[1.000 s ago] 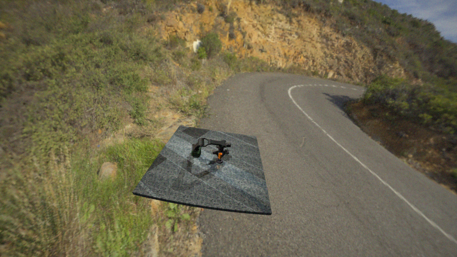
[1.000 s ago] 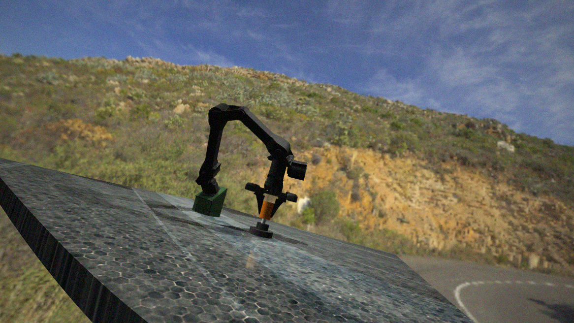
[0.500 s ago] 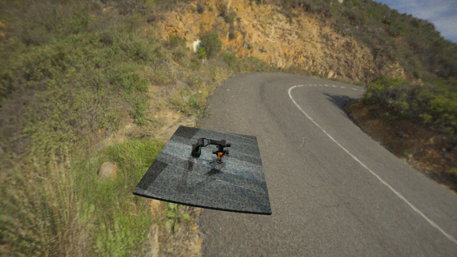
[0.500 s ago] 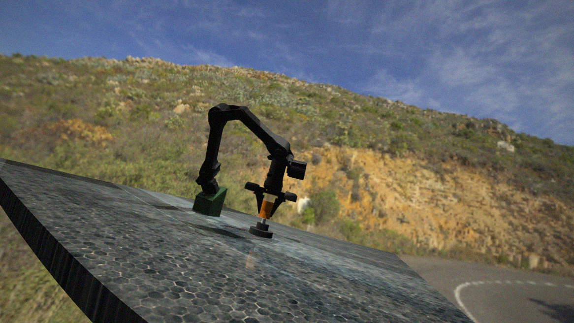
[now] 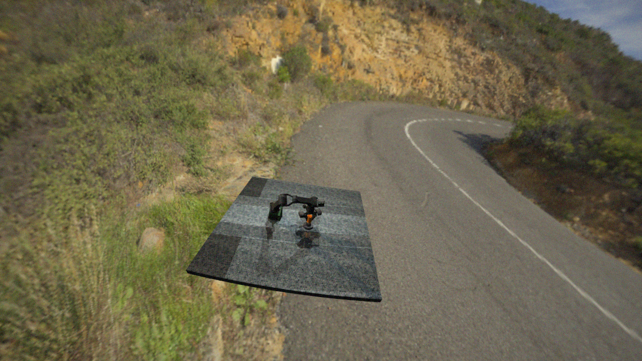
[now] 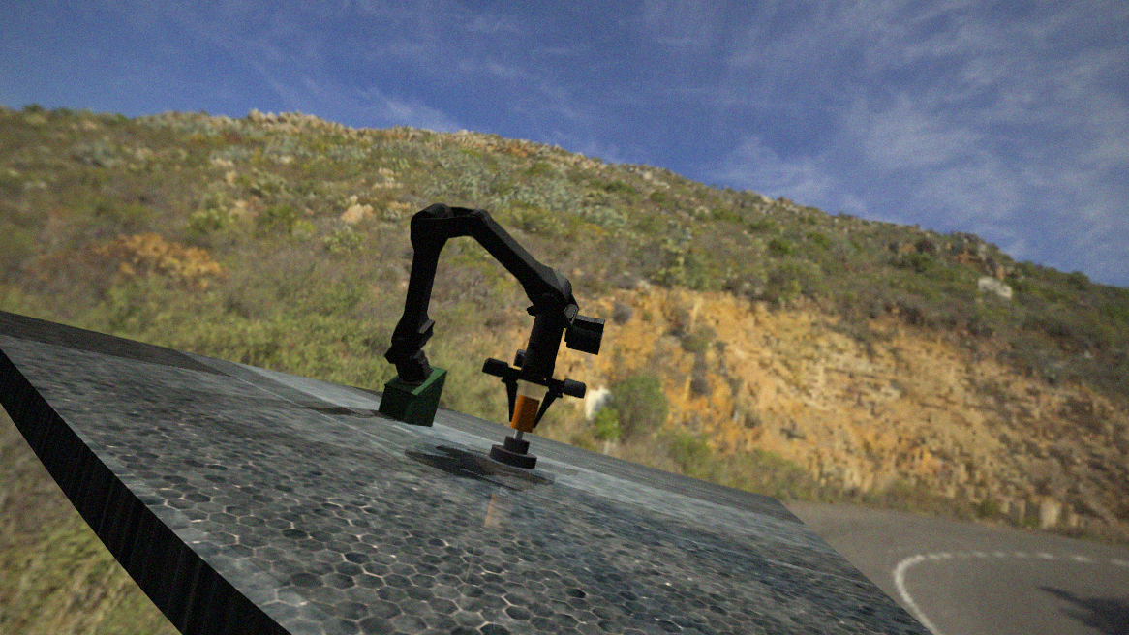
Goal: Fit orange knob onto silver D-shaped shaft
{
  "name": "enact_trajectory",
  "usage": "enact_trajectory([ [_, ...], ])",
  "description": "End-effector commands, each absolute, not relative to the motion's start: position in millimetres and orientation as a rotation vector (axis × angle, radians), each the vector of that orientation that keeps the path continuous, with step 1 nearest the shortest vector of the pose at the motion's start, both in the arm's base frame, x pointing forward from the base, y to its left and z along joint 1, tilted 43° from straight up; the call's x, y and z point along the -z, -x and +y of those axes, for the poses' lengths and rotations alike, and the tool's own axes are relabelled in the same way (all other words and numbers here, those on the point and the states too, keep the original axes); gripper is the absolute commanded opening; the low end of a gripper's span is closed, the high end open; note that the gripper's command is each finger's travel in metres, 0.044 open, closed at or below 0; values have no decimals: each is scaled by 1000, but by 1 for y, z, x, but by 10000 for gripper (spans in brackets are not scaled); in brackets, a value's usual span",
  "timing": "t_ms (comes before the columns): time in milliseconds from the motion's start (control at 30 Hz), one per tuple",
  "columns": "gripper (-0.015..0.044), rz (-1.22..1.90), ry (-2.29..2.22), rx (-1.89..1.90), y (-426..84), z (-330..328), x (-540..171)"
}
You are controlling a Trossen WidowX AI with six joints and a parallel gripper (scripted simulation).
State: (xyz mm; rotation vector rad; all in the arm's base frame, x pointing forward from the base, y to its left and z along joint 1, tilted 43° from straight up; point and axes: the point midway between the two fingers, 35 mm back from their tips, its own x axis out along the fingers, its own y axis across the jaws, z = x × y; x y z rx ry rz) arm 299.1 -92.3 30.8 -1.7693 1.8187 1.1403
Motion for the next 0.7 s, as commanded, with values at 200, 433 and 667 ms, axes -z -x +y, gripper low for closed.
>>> enact_trajectory([
  [200,0,1818,1778,-1146,-297,-92,-30],
  [433,0,1818,1778,-1146,-295,-92,-30],
  [667,0,1817,1778,-1146,-297,-90,-33],
])
